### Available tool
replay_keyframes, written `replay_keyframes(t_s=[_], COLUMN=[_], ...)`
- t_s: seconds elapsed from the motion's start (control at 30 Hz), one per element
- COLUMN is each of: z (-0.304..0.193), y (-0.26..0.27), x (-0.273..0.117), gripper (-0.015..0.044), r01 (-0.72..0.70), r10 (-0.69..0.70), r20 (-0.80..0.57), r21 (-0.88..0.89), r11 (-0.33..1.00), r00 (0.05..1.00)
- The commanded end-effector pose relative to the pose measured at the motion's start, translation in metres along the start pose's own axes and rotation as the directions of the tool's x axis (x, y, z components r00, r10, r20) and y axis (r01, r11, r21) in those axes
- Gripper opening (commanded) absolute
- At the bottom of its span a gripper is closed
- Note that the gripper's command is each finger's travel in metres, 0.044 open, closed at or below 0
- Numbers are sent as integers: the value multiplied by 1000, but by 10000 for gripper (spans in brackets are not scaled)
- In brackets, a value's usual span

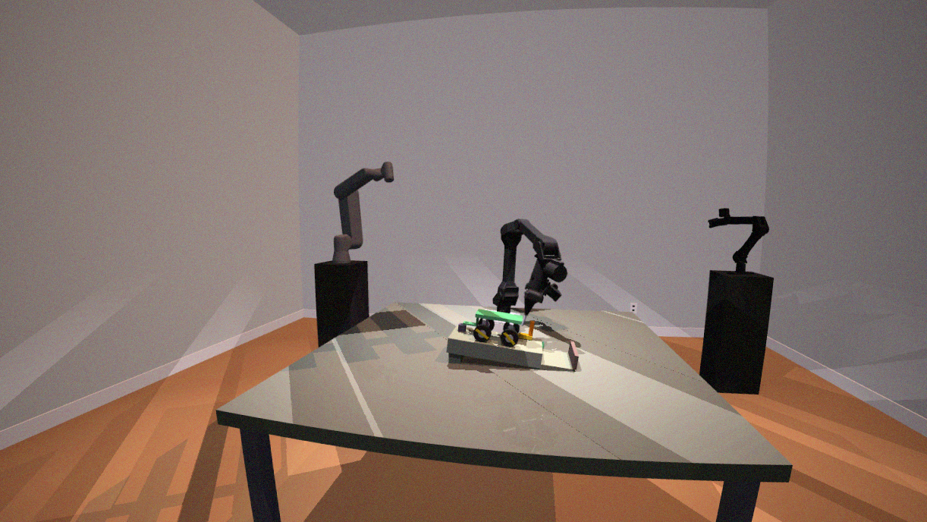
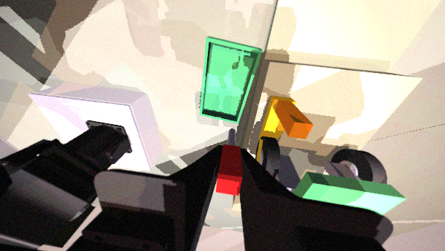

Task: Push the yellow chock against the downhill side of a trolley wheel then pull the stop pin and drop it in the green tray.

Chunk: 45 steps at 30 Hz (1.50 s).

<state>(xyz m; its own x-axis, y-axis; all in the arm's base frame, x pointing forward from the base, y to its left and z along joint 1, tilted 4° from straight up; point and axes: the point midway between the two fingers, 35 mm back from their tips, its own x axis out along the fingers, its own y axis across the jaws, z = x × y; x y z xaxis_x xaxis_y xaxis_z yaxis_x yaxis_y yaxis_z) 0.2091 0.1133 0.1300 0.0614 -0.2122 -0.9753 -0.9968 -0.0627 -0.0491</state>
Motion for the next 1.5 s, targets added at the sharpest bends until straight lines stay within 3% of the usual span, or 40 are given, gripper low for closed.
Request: replay_keyframes(t_s=[0.0,0.37,0.7,1.47], z=[7,5,3,-2], y=[1,2,2,1], x=[-2,-2,-1,0], gripper=[0,0,0,0], r01=[-2,22,72,239], r10=[2,-10,-15,-5], r20=[2,53,116,251], r21=[5,-238,-513,-915], r11=[1000,971,855,324], r00=[1000,999,993,968])
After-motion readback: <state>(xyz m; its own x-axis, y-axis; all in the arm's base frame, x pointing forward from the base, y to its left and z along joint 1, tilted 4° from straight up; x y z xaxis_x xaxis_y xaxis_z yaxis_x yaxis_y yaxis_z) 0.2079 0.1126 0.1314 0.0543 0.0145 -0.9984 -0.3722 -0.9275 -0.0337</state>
